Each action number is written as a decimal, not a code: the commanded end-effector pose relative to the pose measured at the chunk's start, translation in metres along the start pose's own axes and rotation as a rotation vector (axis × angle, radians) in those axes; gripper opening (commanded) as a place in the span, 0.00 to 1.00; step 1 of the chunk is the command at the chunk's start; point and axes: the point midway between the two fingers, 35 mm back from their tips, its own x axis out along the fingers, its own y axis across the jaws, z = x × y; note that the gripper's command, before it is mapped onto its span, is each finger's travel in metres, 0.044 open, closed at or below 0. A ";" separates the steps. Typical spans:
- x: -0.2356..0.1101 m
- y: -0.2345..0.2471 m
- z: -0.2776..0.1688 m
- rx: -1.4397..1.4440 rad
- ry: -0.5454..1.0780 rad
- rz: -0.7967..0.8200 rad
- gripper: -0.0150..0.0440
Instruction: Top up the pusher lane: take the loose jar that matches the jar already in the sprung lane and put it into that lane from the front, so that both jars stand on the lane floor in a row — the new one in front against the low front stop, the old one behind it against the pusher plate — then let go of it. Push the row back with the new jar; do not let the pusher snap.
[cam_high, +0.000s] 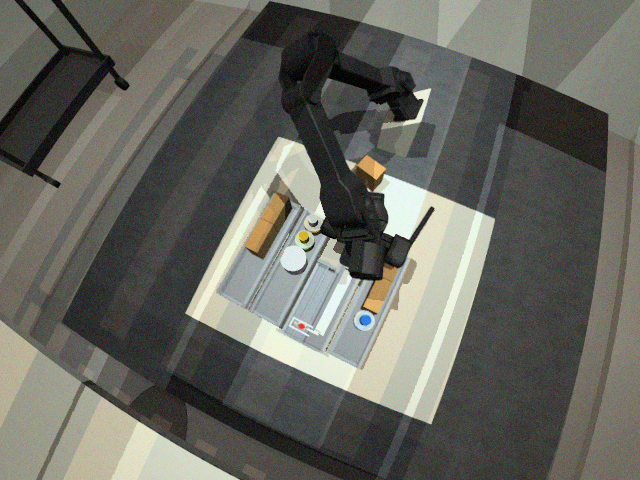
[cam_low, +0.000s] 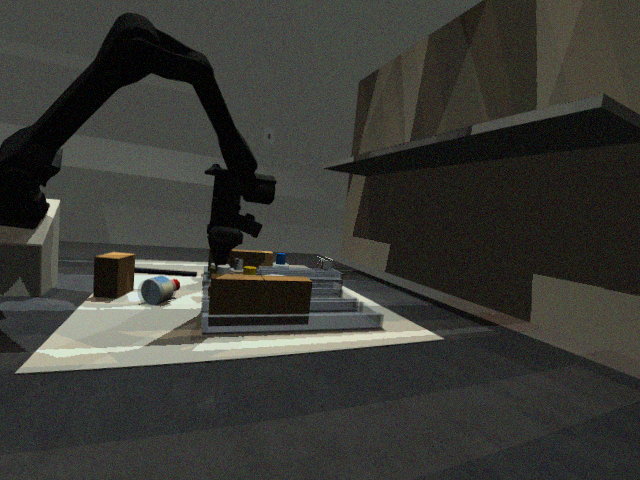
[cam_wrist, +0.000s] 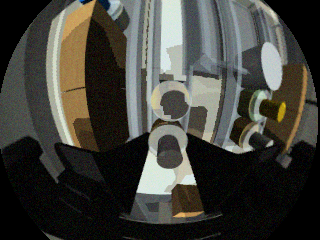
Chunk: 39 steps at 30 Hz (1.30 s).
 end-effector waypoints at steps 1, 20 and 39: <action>0.002 -0.003 0.005 0.015 -0.017 -0.007 0.25; 0.008 -0.004 0.004 0.015 -0.017 -0.007 0.25; 0.010 -0.004 0.001 0.015 -0.017 -0.007 0.25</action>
